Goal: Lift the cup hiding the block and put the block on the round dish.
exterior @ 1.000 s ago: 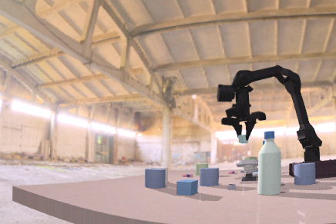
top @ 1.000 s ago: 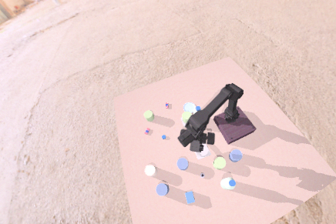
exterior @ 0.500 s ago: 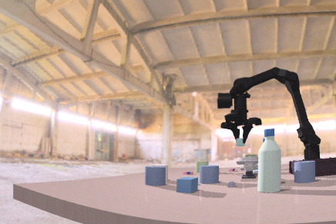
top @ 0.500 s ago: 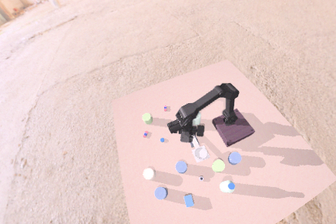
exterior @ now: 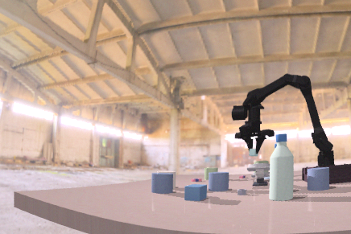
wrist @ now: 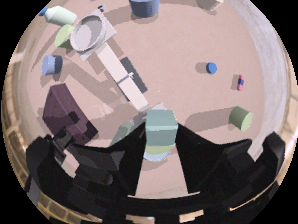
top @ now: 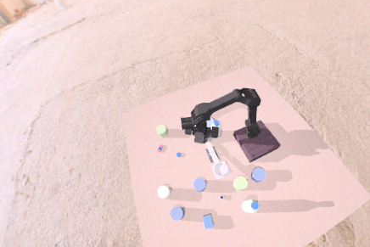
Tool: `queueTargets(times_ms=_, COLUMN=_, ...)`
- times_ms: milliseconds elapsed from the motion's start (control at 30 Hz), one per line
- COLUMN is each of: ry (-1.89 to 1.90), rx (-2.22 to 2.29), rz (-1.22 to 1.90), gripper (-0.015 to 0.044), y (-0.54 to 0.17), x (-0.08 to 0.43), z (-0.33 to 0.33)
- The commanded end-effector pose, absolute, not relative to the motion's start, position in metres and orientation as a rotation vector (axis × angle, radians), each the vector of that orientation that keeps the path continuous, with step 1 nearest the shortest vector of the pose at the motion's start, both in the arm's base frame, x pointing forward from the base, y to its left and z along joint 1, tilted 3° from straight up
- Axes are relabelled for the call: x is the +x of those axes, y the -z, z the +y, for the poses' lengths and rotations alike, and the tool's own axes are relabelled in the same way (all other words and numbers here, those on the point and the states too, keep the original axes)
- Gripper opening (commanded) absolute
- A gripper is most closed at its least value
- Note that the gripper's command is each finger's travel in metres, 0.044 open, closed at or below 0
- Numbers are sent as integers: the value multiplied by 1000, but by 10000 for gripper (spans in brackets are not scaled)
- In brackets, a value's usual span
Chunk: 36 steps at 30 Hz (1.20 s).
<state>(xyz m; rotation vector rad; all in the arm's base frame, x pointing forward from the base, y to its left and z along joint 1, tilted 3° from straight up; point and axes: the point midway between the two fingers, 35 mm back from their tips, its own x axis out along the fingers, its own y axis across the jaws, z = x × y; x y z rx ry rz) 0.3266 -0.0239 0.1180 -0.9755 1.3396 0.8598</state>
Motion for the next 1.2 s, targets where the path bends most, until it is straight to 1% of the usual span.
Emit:
queueTargets(times_ms=0, ry=-847, rx=-988, rz=1344, gripper=0, y=-115, x=323, z=-52)
queueTargets(times_ms=667, ry=-792, rx=-1037, rz=1323, gripper=0, y=-103, x=301, z=-153)
queueTargets(times_ms=1033, ry=-874, rx=-1007, rz=1378, gripper=0, y=-75, x=260, z=-199)
queueTargets(times_ms=1167, ry=-881, rx=-1005, rz=1381, gripper=0, y=-72, x=257, z=-201)
